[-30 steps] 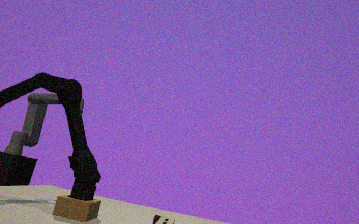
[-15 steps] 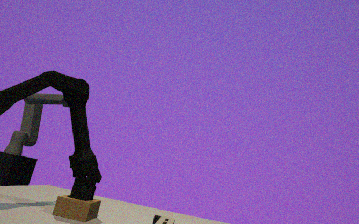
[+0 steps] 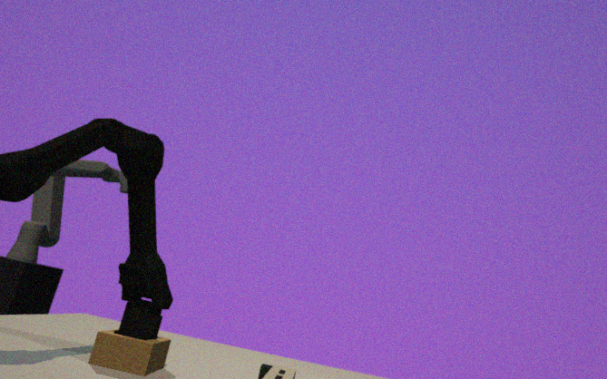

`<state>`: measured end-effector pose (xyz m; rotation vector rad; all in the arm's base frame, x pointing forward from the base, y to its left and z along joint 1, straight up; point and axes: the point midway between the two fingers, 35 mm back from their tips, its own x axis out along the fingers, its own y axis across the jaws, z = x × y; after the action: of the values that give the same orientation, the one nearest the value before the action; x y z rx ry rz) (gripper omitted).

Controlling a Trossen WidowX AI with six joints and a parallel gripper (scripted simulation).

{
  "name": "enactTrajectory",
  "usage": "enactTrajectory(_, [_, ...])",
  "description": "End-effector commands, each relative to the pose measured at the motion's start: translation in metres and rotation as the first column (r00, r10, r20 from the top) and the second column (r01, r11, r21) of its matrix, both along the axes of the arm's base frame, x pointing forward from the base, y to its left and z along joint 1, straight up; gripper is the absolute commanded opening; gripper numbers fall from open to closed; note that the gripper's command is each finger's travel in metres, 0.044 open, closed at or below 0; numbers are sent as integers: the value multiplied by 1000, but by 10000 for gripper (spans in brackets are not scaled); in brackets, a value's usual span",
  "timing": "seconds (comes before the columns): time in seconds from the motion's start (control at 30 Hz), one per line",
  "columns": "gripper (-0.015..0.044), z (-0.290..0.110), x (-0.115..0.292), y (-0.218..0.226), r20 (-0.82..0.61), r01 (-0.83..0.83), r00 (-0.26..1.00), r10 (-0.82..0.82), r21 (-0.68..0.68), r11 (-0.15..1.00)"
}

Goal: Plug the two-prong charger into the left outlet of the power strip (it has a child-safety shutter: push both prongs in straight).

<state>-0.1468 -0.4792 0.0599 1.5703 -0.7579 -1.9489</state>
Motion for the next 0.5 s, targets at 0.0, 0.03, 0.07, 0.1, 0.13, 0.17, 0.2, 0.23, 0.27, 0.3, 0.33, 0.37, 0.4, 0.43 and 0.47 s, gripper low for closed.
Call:
enactTrajectory(0.0, [440,-1,23,-1,-35,-81,996,82,31,996])
enactTrajectory(0.03, [440,-1,29,-1,-43,-101,994,102,37,994])
enactTrajectory(0.07, [440,-2,35,-2,-51,-121,991,123,44,992])
enactTrajectory(0.1, [440,-2,40,-2,-59,-141,988,143,51,989])
enactTrajectory(0.13, [440,-2,46,-2,-66,-160,984,164,58,985])
enactTrajectory(0.17, [440,-2,52,-2,-74,-180,980,185,64,982])
enactTrajectory(0.2, [440,-2,58,-3,-82,-200,975,205,71,977])
enactTrajectory(0.23, [440,-2,63,-3,-89,-219,970,226,77,973])
enactTrajectory(0.27, [440,-2,69,-3,-96,-239,964,246,84,967])
enactTrajectory(0.3, [440,-2,75,-3,-104,-258,958,267,90,962])
enactTrajectory(0.33, [440,-2,80,-3,-111,-277,951,287,97,956])
enactTrajectory(0.37, [440,-2,86,-2,-118,-296,944,308,104,949])
enactTrajectory(0.4, [440,-2,92,-2,-125,-315,936,328,111,943])
enactTrajectory(0.43, [440,-2,97,-2,-132,-334,928,348,117,935])
enactTrajectory(0.47, [440,-2,103,-1,-139,-352,919,368,124,928])
